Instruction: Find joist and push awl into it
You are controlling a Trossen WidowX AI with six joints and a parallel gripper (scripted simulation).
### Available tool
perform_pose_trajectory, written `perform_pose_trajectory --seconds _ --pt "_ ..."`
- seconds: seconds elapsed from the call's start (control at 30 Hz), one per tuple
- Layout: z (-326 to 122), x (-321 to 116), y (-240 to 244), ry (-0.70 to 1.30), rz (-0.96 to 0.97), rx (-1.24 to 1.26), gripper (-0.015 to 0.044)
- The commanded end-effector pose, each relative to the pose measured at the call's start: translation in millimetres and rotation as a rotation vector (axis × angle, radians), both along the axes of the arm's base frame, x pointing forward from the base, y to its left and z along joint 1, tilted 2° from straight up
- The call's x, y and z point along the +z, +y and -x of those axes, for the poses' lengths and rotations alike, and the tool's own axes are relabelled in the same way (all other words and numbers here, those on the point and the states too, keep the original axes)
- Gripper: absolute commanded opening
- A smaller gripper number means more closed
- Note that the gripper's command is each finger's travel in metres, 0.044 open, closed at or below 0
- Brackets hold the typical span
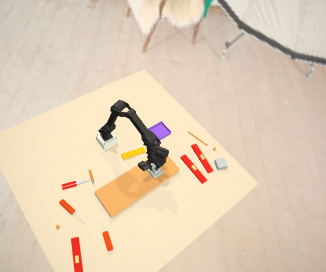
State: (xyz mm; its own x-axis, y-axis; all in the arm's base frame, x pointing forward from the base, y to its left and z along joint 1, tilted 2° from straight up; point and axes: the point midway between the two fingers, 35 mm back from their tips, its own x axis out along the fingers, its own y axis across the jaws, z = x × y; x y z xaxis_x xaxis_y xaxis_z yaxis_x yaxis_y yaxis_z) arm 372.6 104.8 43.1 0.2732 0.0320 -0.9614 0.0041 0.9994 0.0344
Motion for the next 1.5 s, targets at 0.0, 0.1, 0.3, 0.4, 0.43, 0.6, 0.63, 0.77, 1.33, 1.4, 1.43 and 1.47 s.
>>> perform_pose_trajectory --seconds 0.0,0.1,0.3,0.4,0.43,0.6,0.63,0.77,1.33,1.4,1.43,1.47 --pt "0 -1 -17 -0.002 0.010 -0.007 0.0000" --pt "0 -1 -25 -0.002 0.011 -0.007 0.0000" --pt "0 -1 -40 -0.002 0.012 -0.007 0.0000" --pt "0 -1 -48 -0.002 0.013 -0.007 0.0000" --pt "0 -1 -51 -0.002 0.013 -0.007 0.0000" --pt "1 -2 -63 -0.002 0.014 -0.007 0.0000" --pt "1 -2 -66 -0.002 0.015 -0.007 0.0000" --pt "1 -2 -76 -0.002 0.015 -0.008 0.0000" --pt "1 -3 -120 -0.002 0.019 -0.008 0.0000" --pt "1 -3 -126 -0.002 0.020 -0.008 0.0000" --pt "1 -3 -128 -0.002 0.020 -0.008 0.0000" --pt "1 -3 -131 -0.002 0.020 -0.008 0.0000"
